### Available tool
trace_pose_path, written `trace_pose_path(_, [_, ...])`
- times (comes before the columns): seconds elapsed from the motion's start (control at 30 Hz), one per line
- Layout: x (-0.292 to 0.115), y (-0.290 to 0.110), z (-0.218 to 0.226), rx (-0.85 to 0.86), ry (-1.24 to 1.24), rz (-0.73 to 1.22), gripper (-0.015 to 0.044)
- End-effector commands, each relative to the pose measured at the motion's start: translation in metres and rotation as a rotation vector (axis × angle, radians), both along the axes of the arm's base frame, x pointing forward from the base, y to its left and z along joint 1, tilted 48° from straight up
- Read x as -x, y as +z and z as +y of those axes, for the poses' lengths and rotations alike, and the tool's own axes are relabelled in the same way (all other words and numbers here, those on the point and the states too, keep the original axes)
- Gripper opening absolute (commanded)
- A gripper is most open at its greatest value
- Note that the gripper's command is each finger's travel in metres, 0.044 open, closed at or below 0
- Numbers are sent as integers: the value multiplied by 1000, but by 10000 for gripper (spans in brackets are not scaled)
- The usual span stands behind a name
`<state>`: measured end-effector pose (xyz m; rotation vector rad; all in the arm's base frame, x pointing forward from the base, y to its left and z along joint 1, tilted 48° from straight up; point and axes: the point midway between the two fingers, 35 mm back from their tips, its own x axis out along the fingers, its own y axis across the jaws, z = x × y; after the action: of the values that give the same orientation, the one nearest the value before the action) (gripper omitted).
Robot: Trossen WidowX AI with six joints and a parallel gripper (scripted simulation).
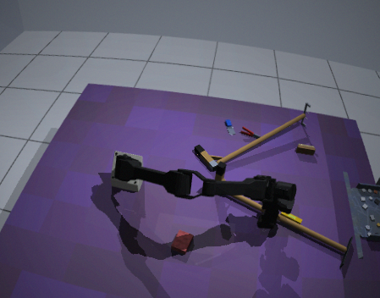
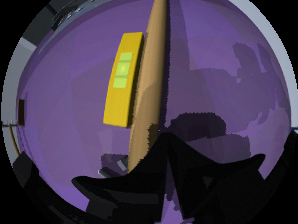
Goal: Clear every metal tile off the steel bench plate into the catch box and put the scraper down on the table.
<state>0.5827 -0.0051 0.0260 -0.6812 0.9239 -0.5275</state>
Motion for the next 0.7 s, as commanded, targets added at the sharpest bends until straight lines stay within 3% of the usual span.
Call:
trace_pose_path(0.0, [-2, -5, 4, -3, -1, 0, 0])
trace_pose_path(0.67, [-7, -19, 17, -3, -1, -1, 0])
